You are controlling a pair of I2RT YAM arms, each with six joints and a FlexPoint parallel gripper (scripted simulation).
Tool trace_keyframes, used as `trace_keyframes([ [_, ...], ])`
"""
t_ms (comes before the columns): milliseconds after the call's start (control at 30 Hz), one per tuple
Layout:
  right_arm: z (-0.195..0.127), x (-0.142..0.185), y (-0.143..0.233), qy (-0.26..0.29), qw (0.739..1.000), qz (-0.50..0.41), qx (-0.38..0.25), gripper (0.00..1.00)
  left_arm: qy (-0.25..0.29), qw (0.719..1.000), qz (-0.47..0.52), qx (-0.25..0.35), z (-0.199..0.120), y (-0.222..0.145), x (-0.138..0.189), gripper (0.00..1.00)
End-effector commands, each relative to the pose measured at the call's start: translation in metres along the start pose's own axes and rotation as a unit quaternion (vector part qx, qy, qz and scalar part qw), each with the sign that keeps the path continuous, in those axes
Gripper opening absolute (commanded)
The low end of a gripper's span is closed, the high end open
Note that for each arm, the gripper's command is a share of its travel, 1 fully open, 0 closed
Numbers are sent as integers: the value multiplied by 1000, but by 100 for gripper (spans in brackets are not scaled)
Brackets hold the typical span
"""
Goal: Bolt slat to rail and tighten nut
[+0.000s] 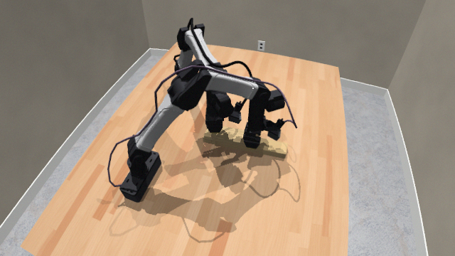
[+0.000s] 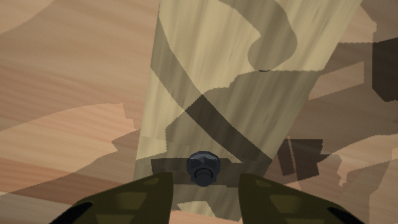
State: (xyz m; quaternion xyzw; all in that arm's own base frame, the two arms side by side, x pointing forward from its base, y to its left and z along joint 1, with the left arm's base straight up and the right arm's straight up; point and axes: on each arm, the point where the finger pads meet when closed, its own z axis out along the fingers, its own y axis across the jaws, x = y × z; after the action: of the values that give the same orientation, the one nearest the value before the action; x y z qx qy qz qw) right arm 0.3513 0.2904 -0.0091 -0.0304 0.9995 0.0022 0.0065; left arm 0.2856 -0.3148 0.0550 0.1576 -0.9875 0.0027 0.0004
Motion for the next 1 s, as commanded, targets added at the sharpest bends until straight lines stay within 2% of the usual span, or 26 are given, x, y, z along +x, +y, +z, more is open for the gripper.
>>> trace_keyframes([
  [0,-5,-3,1,-6,1000,0,-5,67,-3,1000,-1,2,-42,-1,-1,36],
  [400,-5,-3,1,-6,1000,0,-5,67,-3,1000,-1,2,-45,0,-1,36],
  [433,-5,-3,1,-6,1000,0,-5,67,1,1000,-1,-5,-19,3,1,36],
  [533,-5,-3,1,-6,1000,0,-5,67,-4,1000,-1,7,-5,-2,-2,36],
  [967,-5,-3,1,-6,1000,0,-5,67,-4,1000,-1,7,-5,-2,-2,36],
])
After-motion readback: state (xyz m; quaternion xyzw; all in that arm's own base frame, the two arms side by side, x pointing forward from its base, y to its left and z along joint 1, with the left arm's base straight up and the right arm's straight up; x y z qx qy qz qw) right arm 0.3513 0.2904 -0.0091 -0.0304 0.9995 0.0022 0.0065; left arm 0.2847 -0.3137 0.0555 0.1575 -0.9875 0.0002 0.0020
